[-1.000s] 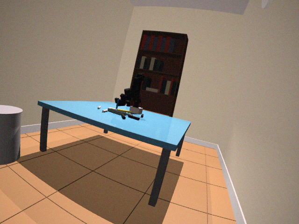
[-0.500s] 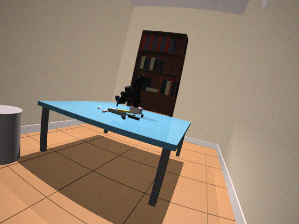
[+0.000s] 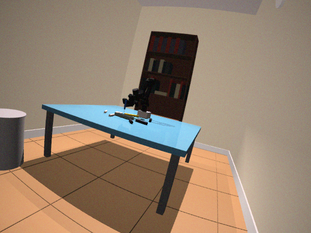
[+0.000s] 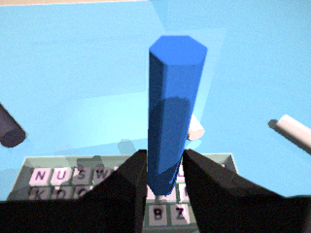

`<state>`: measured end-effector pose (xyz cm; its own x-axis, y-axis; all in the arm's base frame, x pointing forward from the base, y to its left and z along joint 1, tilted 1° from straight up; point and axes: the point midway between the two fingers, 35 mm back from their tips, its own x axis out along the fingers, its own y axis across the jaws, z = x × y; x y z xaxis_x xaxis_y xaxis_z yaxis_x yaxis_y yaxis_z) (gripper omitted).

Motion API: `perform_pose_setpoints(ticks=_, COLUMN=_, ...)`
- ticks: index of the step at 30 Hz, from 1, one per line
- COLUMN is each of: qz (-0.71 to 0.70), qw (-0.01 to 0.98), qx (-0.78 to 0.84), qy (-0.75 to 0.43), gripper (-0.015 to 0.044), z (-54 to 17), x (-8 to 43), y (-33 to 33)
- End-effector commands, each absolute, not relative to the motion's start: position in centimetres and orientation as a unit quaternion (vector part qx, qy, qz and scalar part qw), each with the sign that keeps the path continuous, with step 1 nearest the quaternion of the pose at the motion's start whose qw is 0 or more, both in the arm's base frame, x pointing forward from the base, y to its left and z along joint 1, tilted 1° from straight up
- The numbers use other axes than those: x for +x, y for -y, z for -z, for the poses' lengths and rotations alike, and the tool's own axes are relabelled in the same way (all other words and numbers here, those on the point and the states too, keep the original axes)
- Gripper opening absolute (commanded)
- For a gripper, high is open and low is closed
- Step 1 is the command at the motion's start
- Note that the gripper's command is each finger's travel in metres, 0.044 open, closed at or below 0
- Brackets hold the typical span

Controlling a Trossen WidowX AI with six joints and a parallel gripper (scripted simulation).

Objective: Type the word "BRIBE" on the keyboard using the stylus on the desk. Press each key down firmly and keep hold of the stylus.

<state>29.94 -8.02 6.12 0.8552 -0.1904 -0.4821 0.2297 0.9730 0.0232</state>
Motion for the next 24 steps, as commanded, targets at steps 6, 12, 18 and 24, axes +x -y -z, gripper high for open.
perform_pose_setpoints(ticks=6, qz=0.108, qw=0.963, qx=0.038, qy=-0.244, gripper=0.0, z=-6.6, x=32.1, y=8.8)
perform_pose_setpoints(ticks=12, qz=0.107, qw=0.963, qx=0.037, qy=-0.243, gripper=0.0, z=-6.8, x=33.5, y=9.3)
perform_pose_setpoints(ticks=18, qz=0.107, qw=0.963, qx=0.037, qy=-0.243, gripper=0.0, z=-5.6, x=33.5, y=9.3)
perform_pose_setpoints(ticks=24, qz=0.107, qw=0.963, qx=0.037, qy=-0.243, gripper=0.0, z=-4.8, x=33.4, y=9.2)
